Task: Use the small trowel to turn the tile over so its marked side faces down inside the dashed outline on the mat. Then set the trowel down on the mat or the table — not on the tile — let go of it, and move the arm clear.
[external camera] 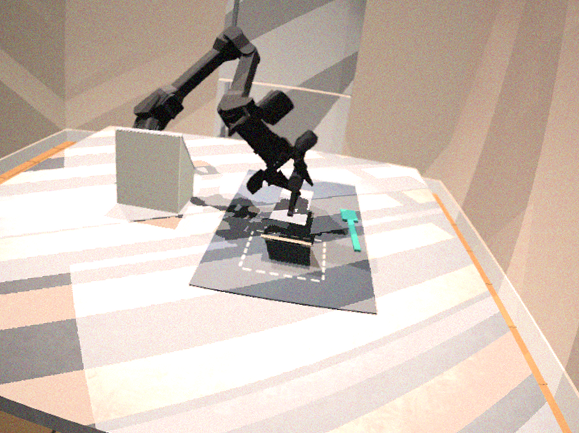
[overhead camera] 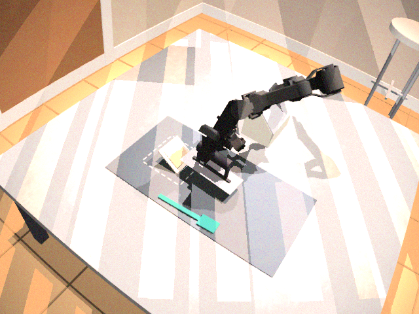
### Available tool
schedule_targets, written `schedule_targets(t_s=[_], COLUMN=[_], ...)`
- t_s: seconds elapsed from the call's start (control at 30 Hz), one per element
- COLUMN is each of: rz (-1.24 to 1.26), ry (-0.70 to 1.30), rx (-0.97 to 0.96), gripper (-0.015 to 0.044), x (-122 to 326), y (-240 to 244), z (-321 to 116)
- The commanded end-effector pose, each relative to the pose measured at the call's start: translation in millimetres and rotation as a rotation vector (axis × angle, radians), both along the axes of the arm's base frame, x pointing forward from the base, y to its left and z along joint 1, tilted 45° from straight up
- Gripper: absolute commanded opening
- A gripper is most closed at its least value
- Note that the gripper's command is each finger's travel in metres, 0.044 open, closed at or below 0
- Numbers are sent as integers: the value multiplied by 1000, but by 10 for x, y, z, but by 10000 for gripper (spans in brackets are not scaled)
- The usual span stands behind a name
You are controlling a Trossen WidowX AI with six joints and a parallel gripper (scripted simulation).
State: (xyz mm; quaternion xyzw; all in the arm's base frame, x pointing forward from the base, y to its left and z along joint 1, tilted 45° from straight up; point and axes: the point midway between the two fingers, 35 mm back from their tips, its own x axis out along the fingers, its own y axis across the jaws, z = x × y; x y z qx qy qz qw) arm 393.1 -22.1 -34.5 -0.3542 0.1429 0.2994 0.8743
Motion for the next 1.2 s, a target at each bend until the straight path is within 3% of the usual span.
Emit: schedule_targets(t_s=[0.0, 0.63, 1.17], rz=[-4, -4, -6], ry=[-24, -25, -15], rx=[-7, -7, 5], gripper=[0, 0, 0], x=[44, 46, 94], y=[-48, -77, 46], z=[51, -362, 186])
